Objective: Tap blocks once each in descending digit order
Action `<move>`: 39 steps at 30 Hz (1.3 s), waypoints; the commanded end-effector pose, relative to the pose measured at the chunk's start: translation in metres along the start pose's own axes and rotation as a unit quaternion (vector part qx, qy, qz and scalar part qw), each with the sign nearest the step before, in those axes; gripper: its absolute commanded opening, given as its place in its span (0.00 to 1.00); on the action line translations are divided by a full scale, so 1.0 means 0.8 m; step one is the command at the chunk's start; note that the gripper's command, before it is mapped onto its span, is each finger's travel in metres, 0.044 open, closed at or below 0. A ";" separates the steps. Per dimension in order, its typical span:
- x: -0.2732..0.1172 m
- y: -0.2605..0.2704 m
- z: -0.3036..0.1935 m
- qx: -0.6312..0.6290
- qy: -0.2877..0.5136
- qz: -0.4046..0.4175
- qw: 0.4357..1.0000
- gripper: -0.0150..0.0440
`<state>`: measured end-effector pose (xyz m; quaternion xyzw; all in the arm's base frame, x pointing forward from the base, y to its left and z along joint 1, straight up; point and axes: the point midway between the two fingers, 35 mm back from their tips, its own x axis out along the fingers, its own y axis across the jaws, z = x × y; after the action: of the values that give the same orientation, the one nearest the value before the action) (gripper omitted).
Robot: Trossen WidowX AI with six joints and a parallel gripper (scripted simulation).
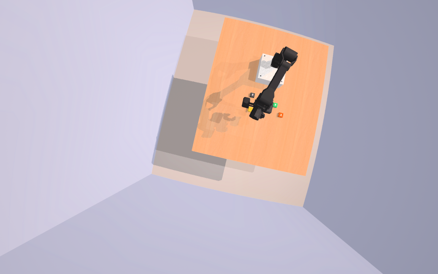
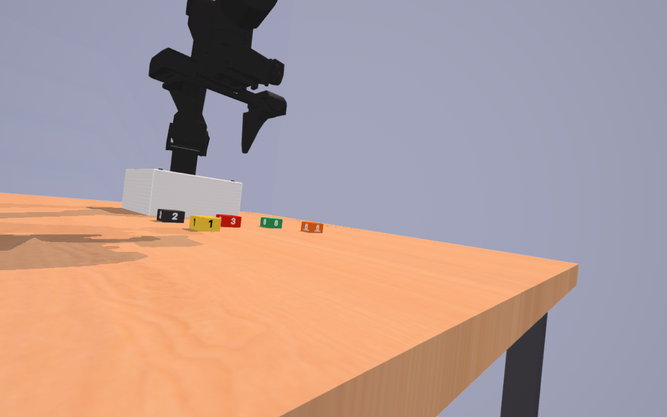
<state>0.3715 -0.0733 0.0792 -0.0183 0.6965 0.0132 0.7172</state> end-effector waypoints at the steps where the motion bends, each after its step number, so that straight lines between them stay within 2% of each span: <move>1: -0.002 -0.004 0.002 -0.005 -0.003 0.002 1.000 0.93; 15: -0.002 0.000 0.001 -0.005 -0.003 0.002 1.000 0.93; 21: -0.007 0.113 -0.041 -0.005 -0.002 0.006 1.000 0.93; 27: -0.003 0.201 -0.113 -0.005 0.001 0.009 1.000 0.93; 35: -0.002 0.208 -0.121 -0.005 0.001 0.009 1.000 0.93; 37: 0.015 0.209 -0.119 -0.005 0.001 0.009 1.000 0.84; 39: 0.063 0.210 -0.118 -0.005 0.001 0.009 1.000 0.75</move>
<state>0.2768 0.0893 0.0671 -0.0141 0.6873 0.0283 0.7257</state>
